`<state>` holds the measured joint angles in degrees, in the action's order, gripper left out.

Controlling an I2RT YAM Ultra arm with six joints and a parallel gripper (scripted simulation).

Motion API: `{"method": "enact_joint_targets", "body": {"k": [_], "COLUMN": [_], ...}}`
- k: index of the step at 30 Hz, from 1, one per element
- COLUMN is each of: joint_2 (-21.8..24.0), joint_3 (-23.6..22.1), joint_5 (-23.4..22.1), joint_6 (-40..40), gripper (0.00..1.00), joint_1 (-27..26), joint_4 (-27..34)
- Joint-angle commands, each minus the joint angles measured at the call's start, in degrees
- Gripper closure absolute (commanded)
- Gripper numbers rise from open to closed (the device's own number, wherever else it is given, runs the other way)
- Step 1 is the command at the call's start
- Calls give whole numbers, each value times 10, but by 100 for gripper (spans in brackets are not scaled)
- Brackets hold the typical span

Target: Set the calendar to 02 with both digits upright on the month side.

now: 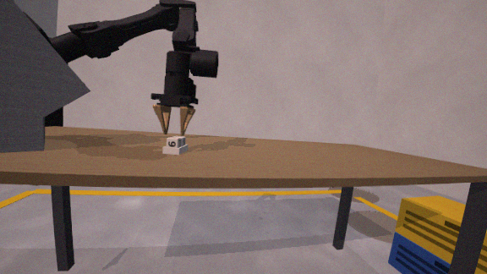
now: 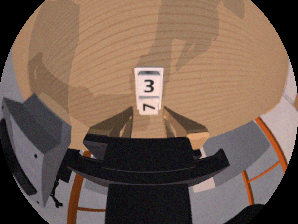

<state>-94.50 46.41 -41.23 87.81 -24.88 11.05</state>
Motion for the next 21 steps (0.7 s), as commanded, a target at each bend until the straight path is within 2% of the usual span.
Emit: {"method": "enact_joint_targets", "body": {"k": [1, 21], "joint_2": [1, -41], "joint_3": [4, 3], "joint_5": [0, 17], "joint_6": [-2, -37], "gripper": [55, 55], "joint_1": [-1, 31], "joint_4": [-3, -68]}}
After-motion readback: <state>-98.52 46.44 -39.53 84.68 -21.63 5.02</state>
